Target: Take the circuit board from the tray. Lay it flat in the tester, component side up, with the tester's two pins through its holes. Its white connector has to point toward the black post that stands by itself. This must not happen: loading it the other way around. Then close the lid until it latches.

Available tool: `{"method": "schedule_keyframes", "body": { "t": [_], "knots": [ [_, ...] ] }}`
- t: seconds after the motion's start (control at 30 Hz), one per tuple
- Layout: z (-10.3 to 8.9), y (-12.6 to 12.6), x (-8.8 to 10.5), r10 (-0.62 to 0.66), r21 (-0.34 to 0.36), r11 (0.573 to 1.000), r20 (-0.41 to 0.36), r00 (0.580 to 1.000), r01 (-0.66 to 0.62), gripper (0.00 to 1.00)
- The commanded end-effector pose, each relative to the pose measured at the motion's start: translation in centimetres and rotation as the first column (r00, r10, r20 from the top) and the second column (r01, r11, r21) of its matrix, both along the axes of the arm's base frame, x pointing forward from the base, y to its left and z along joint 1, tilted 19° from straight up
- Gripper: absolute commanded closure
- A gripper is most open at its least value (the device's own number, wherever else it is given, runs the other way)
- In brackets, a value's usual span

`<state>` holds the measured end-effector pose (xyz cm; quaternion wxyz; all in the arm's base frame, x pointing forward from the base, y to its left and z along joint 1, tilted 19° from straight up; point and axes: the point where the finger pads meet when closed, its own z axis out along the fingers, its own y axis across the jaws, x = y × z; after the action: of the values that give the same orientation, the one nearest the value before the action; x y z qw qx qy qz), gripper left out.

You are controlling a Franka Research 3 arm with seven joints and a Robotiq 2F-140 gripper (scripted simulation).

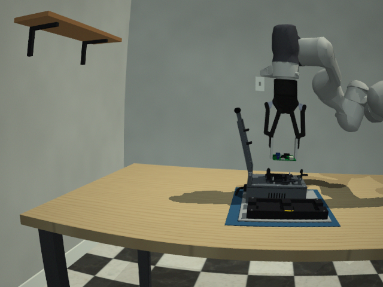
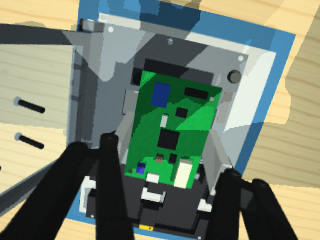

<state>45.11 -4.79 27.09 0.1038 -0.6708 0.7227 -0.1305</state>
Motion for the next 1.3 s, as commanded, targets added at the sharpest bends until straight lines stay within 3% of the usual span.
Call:
{"method": "schedule_keyframes", "body": {
  "t": [0.0, 0.43, 1.27],
  "knots": [
    [0.1, 0.1, -0.1, 0.004, 0.002, 1.000, 0.001, 1.000, -0.004, 0.54],
    [-0.4, 0.0, 0.1, 0.004, 0.002, 1.000, 0.001, 1.000, -0.004, 0.54],
    [-3.9, -0.1, 1.3, 0.004, 0.002, 1.000, 0.001, 1.000, -0.004, 0.54]
  ]
}}
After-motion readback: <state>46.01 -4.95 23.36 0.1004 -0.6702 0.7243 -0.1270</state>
